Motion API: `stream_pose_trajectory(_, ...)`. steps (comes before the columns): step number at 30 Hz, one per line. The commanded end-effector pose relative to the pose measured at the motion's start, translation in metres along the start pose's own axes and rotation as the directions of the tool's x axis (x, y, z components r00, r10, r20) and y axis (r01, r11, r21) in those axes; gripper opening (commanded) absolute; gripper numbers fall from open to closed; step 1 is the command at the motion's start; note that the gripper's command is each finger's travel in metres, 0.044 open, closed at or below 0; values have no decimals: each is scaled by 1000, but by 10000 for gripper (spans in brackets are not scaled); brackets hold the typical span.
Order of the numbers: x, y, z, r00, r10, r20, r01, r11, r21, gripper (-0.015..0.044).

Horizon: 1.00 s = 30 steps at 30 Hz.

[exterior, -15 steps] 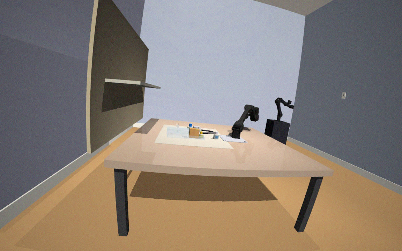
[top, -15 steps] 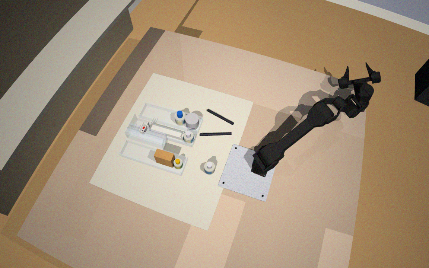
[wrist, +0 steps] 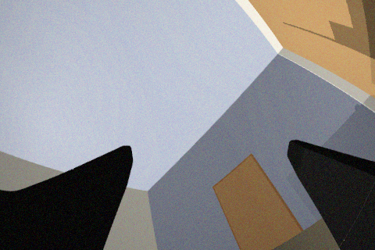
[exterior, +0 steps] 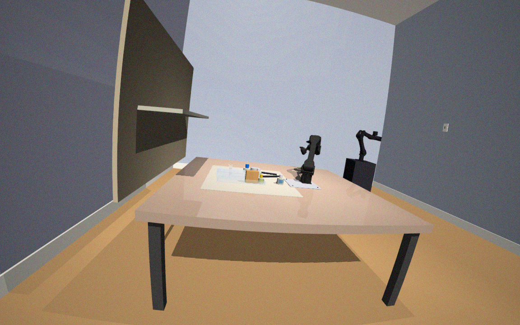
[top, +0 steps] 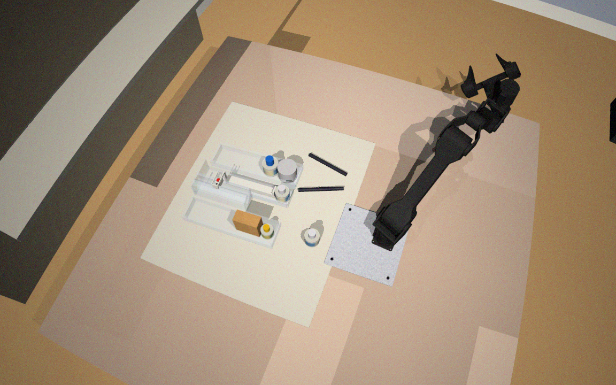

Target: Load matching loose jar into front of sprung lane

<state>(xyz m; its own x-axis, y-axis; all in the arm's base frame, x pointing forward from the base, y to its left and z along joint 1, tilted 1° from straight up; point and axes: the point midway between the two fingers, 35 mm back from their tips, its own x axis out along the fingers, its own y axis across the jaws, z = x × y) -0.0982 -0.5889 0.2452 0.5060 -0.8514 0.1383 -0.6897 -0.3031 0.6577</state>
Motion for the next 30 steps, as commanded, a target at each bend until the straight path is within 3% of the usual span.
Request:
stream_pose_trajectory(1, 39, -49, -35, 996, -91, -4, 90, 995, -30, 440)
stream_pose_trajectory(9, 86, -141, -104, 965, -261, -18, 258, 960, -113, 440)
stream_pose_trajectory(16, 103, -228, -166, 905, -424, -21, 410, 885, -219, 440)
stream_pose_trajectory(23, 93, -317, -230, 809, -588, -17, 546, 761, -350, 440)
stream_pose_trajectory(30, 56, -400, -291, 673, -740, 4, 636, 576, -513, 440)
